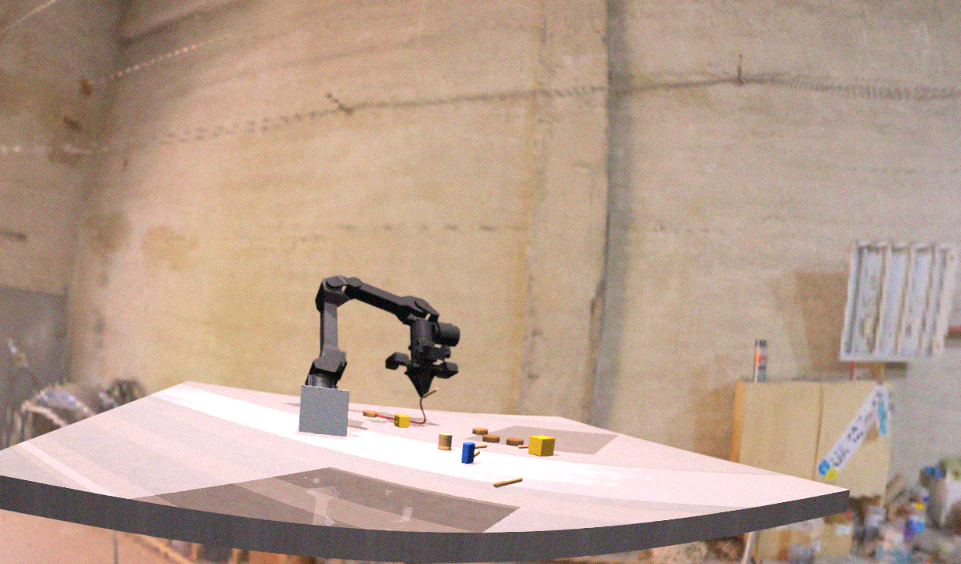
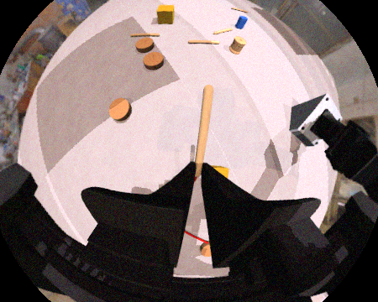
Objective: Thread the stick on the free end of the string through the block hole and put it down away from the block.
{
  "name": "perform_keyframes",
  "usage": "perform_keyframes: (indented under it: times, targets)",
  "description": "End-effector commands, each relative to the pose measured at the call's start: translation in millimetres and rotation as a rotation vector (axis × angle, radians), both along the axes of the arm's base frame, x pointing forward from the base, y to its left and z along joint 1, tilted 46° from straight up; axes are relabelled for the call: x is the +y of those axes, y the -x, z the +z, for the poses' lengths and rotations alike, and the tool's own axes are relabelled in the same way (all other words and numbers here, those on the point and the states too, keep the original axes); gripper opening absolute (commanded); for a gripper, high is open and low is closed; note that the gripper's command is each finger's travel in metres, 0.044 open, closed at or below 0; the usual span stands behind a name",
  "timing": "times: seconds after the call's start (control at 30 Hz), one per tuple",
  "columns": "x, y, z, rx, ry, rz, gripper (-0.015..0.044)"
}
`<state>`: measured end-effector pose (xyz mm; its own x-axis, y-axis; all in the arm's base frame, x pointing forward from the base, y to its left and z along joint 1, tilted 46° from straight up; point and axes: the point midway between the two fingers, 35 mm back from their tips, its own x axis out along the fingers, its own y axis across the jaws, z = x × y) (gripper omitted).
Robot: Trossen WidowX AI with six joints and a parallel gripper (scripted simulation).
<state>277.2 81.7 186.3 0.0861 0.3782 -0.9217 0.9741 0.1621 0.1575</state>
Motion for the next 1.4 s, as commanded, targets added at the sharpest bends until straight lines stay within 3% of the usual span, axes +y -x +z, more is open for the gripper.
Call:
perform_keyframes:
  times: [0.0, 1.37]
  targets:
    - [3.4, 5.6, 0.6, -0.007, 0.014, 0.025, 0.0]
    - [32.2, 52.6, 15.6, -0.124, 0.096, 0.215, 0.0]
